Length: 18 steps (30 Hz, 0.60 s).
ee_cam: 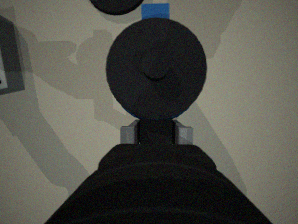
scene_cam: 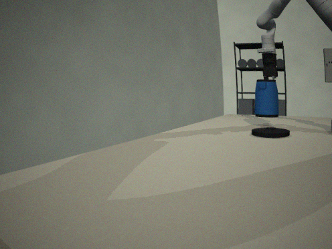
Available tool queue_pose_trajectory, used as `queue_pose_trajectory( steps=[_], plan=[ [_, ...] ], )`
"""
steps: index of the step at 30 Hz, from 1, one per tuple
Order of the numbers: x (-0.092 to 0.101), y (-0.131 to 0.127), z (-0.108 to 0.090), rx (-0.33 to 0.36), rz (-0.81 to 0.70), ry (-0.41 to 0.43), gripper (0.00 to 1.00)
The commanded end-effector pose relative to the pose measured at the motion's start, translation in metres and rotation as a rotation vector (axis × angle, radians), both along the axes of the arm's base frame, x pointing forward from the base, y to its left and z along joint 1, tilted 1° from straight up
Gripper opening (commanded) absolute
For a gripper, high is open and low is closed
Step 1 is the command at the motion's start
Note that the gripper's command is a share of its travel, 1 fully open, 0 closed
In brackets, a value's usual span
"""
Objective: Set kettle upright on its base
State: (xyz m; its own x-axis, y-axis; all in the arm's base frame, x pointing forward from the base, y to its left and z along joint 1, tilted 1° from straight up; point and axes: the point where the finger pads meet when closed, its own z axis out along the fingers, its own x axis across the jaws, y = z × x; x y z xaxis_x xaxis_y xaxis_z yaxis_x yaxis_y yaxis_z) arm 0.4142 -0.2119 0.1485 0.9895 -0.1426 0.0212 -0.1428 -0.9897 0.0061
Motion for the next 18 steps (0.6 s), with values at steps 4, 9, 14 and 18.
queue_pose_trajectory(
  steps=[4, 9, 14, 18],
  plan=[
    [-0.002, 0.004, 0.001, -0.004, -0.008, 0.001, 0.0],
    [-0.004, 0.01, 0.001, -0.004, -0.008, 0.001, 0.0],
    [-0.005, 0.015, 0.001, -0.004, -0.008, 0.001, 0.0],
    [-0.007, 0.024, 0.001, -0.004, -0.008, 0.001, 0.0]
  ],
)
